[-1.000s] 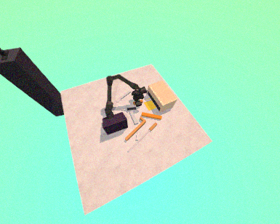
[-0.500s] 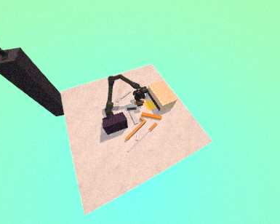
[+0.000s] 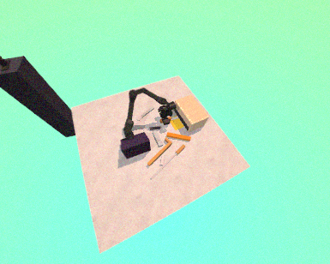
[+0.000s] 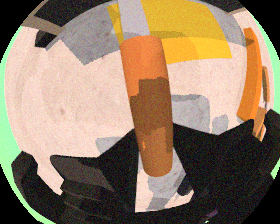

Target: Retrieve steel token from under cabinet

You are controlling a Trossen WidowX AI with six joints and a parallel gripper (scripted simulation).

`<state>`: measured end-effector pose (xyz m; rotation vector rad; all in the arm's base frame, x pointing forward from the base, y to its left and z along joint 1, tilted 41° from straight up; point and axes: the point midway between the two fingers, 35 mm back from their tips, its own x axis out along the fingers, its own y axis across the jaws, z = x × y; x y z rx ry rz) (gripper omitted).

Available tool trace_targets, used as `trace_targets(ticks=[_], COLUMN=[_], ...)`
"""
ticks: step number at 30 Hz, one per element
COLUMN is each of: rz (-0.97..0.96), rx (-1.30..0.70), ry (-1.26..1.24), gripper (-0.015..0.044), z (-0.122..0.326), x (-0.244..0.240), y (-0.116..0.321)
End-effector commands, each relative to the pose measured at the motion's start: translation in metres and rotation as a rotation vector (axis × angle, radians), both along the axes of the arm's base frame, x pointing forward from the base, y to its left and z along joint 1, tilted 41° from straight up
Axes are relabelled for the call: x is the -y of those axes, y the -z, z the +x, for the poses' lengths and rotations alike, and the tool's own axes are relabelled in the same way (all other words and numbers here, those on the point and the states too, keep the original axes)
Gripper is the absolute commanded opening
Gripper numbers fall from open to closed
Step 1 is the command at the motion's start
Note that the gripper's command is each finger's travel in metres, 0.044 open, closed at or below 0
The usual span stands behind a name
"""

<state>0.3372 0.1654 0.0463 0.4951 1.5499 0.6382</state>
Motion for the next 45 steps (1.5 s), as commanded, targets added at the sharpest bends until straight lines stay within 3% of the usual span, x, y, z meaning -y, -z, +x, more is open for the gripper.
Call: trace_targets(ticks=[1, 45], rz=[0.003, 0.003], rx=[0.004, 0.007], ry=[-0.002, -0.002], gripper=[0.0000, 0.0000], z=[0.006, 0.046], x=[-0.001, -0.004], y=[0.000, 0.000])
